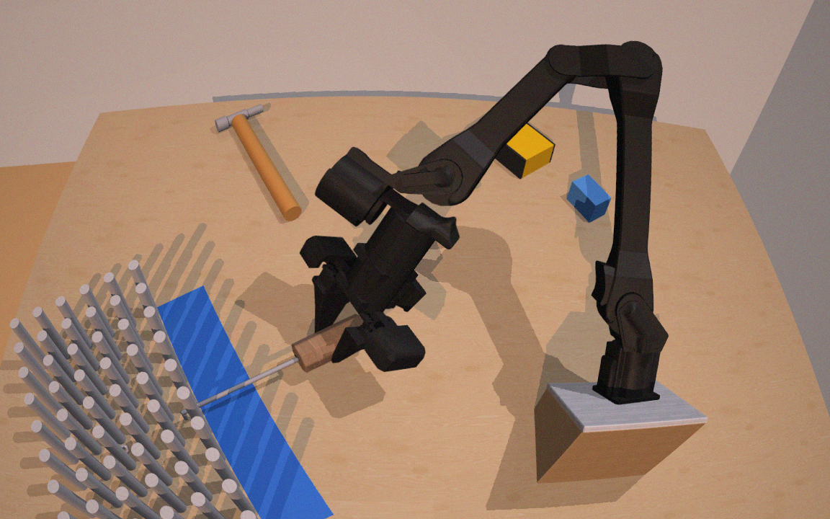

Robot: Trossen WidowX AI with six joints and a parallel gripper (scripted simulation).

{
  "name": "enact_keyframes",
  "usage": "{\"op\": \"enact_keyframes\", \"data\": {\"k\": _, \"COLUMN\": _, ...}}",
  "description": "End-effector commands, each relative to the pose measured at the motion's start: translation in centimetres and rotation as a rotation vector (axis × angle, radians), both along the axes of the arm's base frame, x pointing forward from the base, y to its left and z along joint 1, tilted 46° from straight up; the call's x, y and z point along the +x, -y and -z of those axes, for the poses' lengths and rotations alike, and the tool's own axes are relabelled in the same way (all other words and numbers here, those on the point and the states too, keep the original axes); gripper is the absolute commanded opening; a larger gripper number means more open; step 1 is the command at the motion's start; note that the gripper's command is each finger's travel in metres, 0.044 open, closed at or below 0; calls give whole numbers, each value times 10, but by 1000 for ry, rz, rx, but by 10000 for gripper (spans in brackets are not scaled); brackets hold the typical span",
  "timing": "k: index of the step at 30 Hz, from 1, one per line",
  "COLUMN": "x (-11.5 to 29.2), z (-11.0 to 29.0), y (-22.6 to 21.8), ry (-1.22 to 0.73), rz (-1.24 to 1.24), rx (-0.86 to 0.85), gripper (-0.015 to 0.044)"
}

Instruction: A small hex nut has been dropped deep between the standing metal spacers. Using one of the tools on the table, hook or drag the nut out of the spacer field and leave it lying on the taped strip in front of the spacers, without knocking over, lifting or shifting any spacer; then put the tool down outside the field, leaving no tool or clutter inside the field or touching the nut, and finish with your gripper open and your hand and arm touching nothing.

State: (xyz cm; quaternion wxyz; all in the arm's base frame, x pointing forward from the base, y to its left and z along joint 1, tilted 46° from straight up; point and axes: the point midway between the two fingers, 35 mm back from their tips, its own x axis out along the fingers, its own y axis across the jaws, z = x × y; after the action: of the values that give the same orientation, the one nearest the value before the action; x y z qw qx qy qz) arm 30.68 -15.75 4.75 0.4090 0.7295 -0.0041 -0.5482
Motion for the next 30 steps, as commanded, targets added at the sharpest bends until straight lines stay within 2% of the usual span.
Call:
{"op": "enact_keyframes", "data": {"k": 1, "x": 5, "z": -1, "y": 0, "ry": 12, "rz": 2, "rx": -3, "gripper": 0}}
{"op": "enact_keyframes", "data": {"k": 30, "x": 22, "z": 5, "y": -5, "ry": 13, "rz": 3, "rx": -2, "gripper": 0}}
